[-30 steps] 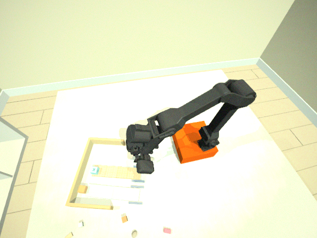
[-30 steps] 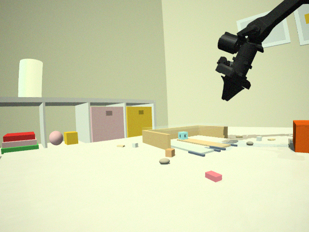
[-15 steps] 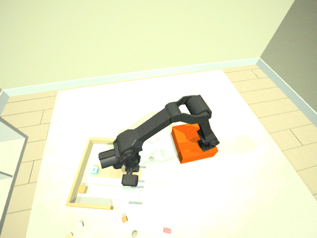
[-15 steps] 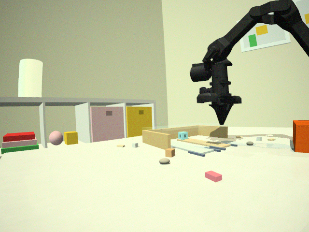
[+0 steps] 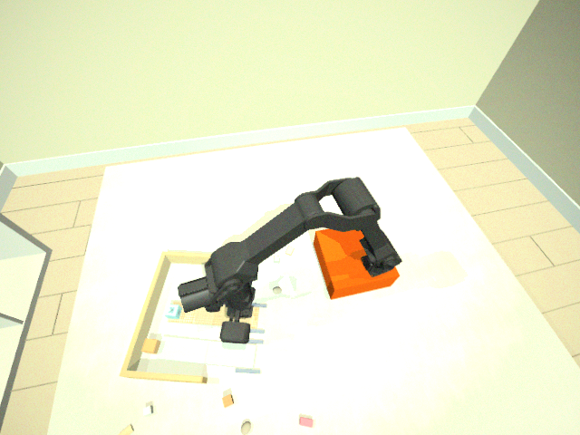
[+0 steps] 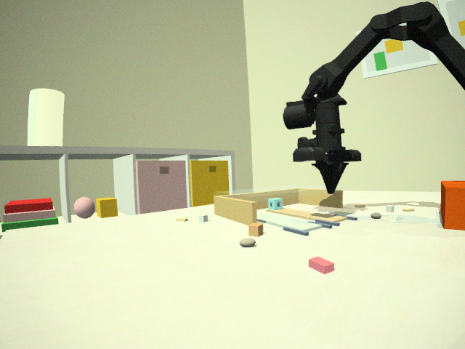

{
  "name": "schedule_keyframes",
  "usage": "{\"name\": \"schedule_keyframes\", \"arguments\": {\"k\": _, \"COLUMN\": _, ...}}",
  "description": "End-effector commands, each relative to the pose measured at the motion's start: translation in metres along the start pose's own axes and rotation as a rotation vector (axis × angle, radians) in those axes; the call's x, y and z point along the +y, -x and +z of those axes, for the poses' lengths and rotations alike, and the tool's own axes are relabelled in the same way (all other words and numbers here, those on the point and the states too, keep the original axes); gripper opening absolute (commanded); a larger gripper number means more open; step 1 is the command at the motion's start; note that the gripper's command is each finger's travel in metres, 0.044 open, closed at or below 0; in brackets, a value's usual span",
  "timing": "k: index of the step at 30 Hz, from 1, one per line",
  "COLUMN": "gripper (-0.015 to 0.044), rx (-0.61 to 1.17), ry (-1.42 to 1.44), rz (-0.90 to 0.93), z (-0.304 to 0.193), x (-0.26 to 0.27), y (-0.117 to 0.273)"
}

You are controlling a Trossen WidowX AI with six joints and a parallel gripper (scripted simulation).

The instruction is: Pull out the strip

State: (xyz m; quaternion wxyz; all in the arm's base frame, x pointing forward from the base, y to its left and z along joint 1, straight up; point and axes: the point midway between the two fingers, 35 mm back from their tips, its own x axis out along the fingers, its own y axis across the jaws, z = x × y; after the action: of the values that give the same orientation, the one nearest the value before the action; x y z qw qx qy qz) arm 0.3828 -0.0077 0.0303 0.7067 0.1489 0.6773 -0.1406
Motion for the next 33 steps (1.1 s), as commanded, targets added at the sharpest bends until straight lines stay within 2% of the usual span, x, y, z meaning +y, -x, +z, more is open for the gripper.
{"name": "schedule_keyframes", "arguments": {"k": 1, "gripper": 0.0, "rx": 0.0, "ry": -0.005, "rz": -0.006, "z": 0.0, "x": -0.001, "y": -0.008}}
{"name": "schedule_keyframes", "arguments": {"k": 33, "gripper": 0.0, "rx": 0.001, "ry": -0.005, "rz": -0.005, "z": -0.003, "x": 0.002, "y": -0.055}}
